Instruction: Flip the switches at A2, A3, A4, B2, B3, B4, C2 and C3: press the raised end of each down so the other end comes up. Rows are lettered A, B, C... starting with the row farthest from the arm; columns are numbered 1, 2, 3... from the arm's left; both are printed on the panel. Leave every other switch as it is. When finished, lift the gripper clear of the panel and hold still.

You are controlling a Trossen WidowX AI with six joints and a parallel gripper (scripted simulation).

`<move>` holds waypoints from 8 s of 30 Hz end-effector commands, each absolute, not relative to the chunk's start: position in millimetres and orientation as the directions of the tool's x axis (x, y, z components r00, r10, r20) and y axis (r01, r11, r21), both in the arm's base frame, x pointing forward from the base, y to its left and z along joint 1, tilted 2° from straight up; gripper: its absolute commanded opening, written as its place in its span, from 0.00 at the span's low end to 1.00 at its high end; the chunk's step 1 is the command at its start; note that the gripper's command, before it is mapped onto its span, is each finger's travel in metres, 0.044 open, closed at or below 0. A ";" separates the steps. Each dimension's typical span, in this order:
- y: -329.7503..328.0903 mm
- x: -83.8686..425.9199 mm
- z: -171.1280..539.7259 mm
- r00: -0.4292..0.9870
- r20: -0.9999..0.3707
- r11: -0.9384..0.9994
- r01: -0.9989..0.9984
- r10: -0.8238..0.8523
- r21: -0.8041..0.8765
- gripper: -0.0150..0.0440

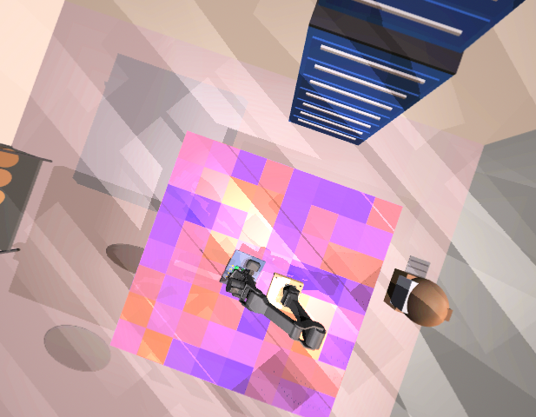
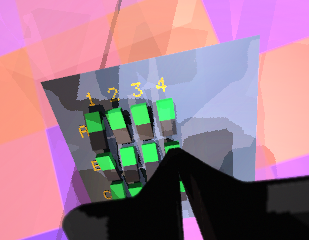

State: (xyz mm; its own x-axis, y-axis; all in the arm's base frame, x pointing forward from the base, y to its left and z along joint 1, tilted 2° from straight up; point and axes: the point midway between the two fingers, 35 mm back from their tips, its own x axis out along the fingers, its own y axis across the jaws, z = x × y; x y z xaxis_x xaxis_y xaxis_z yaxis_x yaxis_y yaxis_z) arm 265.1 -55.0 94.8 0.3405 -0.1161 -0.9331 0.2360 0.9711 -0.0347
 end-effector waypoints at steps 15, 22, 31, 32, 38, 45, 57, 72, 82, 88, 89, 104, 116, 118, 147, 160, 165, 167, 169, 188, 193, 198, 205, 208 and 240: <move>-54.3 264.6 86.9 0.327 -0.939 0.973 0.229 -0.108 -0.032 0.25; -54.3 264.6 86.9 0.327 -0.939 0.973 0.229 -0.108 -0.032 0.25; -54.4 264.7 86.6 0.327 -0.939 0.973 0.229 -0.108 -0.032 0.25; -54.4 264.7 86.5 0.327 -0.939 0.973 0.229 -0.108 -0.032 0.25; -54.5 265.0 85.8 0.327 -0.939 0.973 0.229 -0.108 -0.032 0.25; -54.6 265.3 84.9 0.327 -0.939 0.973 0.229 -0.108 -0.032 0.25; -54.8 265.9 83.4 0.328 -0.939 0.973 0.229 -0.108 -0.032 0.25; -55.0 266.6 81.5 0.328 -0.939 0.973 0.229 -0.108 -0.032 0.25; -55.2 267.1 80.3 0.328 -0.939 0.973 0.229 -0.108 -0.032 0.25; -49.0 248.3 132.0 0.346 -0.931 0.973 0.230 -0.113 -0.033 0.25; -47.8 244.4 139.0 0.349 -0.930 0.973 0.229 -0.113 -0.032 0.25; 3.9 216.7 125.1 0.347 -0.932 0.973 0.229 -0.107 -0.027 0.25; -0.2 229.7 92.9 0.324 -0.940 0.973 0.229 -0.103 -0.027 0.25; -0.2 229.7 92.9 0.324 -0.940 0.973 0.229 -0.103 -0.027 0.25; -2.8 238.1 70.5 0.325 -0.940 0.973 0.229 -0.103 -0.027 0.25; -2.8 238.1 70.5 0.325 -0.940 0.973 0.229 -0.103 -0.027 0.25; -2.8 238.1 70.5 0.325 -0.940 0.973 0.229 -0.103 -0.027 0.25; -2.8 238.1 70.5 0.325 -0.940 0.973 0.229 -0.103 -0.027 0.25; -2.8 238.1 70.5 0.325 -0.940 0.973 0.229 -0.103 -0.027 0.25; -3.1 239.0 68.2 0.325 -0.940 0.973 0.229 -0.103 -0.027 0.25; -3.2 239.2 67.6 0.325 -0.940 0.973 0.229 -0.103 -0.027 0.25; -3.2 239.4 67.0 0.325 -0.940 0.973 0.229 -0.103 -0.027 0.25; -3.3 239.8 66.1 0.325 -0.940 0.973 0.229 -0.103 -0.027 0.25; -3.4 239.9 65.8 0.325 -0.940 0.973 0.229 -0.103 -0.027 0.25; -16.5 212.0 125.7 0.347 -0.932 0.973 0.229 -0.110 -0.029 0.25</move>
State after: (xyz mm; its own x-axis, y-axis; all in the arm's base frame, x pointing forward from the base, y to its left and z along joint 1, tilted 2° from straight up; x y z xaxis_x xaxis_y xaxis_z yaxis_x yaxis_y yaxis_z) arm 216.7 -4.7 122.8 0.3411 -0.1107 -0.9335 0.2289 0.9729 -0.0318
